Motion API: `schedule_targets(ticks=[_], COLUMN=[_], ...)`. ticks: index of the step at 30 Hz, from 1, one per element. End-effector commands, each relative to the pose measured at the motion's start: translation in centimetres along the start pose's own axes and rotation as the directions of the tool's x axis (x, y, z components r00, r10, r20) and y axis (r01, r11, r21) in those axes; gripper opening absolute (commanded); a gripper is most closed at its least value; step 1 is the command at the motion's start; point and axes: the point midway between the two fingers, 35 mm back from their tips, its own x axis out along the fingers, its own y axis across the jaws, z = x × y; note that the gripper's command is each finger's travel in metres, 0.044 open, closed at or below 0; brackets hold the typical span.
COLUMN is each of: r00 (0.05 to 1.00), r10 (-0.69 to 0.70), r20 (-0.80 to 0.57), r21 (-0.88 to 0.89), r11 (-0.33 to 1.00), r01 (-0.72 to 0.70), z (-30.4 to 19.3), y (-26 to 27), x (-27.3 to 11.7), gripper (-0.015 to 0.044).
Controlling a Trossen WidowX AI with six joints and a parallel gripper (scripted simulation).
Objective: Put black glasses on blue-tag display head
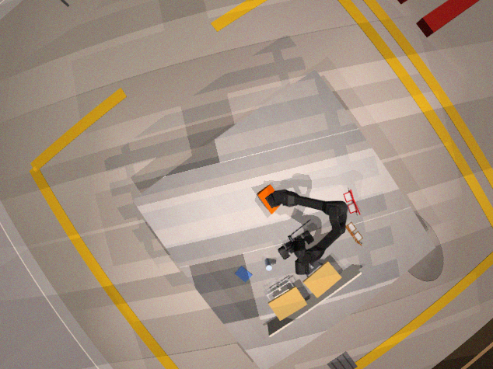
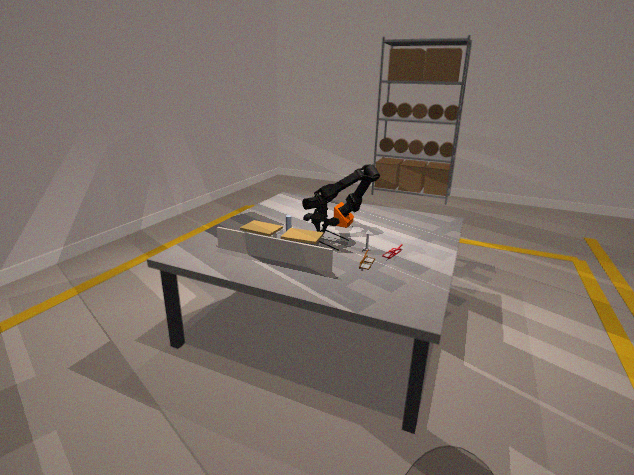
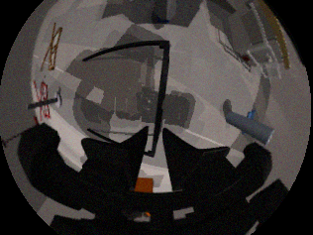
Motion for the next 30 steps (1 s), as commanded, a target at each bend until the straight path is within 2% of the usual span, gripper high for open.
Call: schedule_targets(ticks=[1, 20, 27, 30], r00=[1.000, 1.000, 1.000, 1.000], r10=[0.000, 0.004, 0.002, 0.002], r20=[0.000, -0.001, -0.001, -0.001], r21=[0.000, 0.006, 0.007, 0.007], r11=[1.000, 1.000, 1.000, 1.000], r01=[0.000, -0.004, -0.002, -0.002], z=[0.0, -0.1, -0.1, -0.1], y=[0.1, 1.2, 0.0, 0.0], x=[-0.1, -0.9, -5.6, -5.8], gripper=[0.0107, 0.0107, 0.0107, 0.0107])
